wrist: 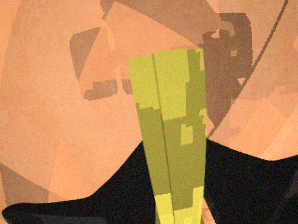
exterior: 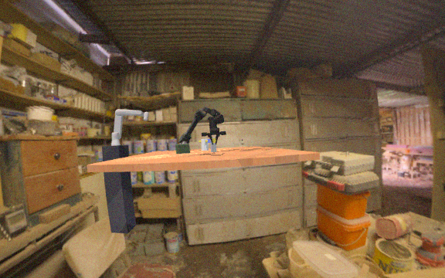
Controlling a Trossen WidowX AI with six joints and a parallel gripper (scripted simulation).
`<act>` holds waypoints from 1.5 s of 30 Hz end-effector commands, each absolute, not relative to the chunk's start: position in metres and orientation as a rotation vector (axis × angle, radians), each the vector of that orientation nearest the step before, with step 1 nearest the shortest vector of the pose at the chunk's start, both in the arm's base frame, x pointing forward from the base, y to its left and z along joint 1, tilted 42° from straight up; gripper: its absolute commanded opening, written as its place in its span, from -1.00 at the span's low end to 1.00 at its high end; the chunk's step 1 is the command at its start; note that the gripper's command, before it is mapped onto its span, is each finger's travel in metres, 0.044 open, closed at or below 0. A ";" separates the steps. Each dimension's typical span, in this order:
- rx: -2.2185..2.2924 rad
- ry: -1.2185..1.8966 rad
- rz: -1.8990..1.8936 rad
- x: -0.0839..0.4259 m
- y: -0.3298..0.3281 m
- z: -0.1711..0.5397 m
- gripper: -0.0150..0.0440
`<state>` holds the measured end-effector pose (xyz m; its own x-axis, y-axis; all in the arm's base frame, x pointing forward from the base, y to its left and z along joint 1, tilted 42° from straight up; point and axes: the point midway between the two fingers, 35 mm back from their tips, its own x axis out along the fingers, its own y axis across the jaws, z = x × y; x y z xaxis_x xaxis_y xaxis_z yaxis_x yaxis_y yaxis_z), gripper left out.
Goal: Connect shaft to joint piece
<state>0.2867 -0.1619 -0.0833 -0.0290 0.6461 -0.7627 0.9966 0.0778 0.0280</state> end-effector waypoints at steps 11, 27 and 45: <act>1.624 1.761 -0.737 0.286 -0.148 -0.073 -0.49; 1.623 1.766 -0.738 0.284 -0.129 -0.057 -0.49; 1.624 1.768 -0.737 0.282 -0.109 -0.040 -0.49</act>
